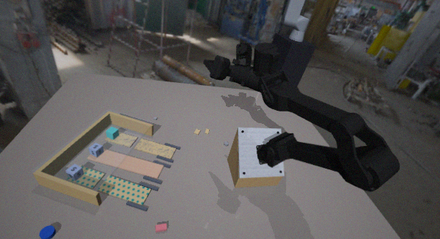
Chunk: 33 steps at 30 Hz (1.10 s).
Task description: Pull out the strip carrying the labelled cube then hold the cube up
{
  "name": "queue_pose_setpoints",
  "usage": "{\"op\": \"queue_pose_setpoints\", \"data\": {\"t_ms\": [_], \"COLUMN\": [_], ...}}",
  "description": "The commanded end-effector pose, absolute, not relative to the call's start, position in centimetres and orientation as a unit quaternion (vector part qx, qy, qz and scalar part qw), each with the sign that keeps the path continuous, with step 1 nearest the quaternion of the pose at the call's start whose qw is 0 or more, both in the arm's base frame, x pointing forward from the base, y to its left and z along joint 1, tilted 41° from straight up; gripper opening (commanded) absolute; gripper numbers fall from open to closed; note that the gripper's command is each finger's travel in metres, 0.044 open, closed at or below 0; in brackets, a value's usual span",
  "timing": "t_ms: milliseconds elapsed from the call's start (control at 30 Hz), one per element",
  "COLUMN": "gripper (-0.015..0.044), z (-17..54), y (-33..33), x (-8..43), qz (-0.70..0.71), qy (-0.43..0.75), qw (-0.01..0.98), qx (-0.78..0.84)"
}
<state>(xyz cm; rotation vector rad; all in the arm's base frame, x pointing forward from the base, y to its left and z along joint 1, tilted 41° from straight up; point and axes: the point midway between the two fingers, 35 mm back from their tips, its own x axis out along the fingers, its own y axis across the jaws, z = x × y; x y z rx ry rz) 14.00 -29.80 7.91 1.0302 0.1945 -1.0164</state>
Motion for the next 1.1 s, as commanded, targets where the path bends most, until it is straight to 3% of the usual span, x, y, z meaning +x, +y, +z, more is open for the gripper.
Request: {"op": "queue_pose_setpoints", "data": {"t_ms": [0, 367, 833, 1067], "gripper": [0.04, 0.04, 0.04, 0.0216], "z": [7.4, 6.3, 6.3, 4.4], "y": [-27.0, -14.9, -14.7, -14.4], "x": [18.8, 28.4, 28.5, 32.0], "qz": [-0.364, -0.026, -0.02, 0.005], "qy": [0.153, 0.268, 0.269, 0.372], "qw": [0.802, 0.89, 0.891, 0.839], "qx": [0.448, 0.367, 0.365, 0.398]}}
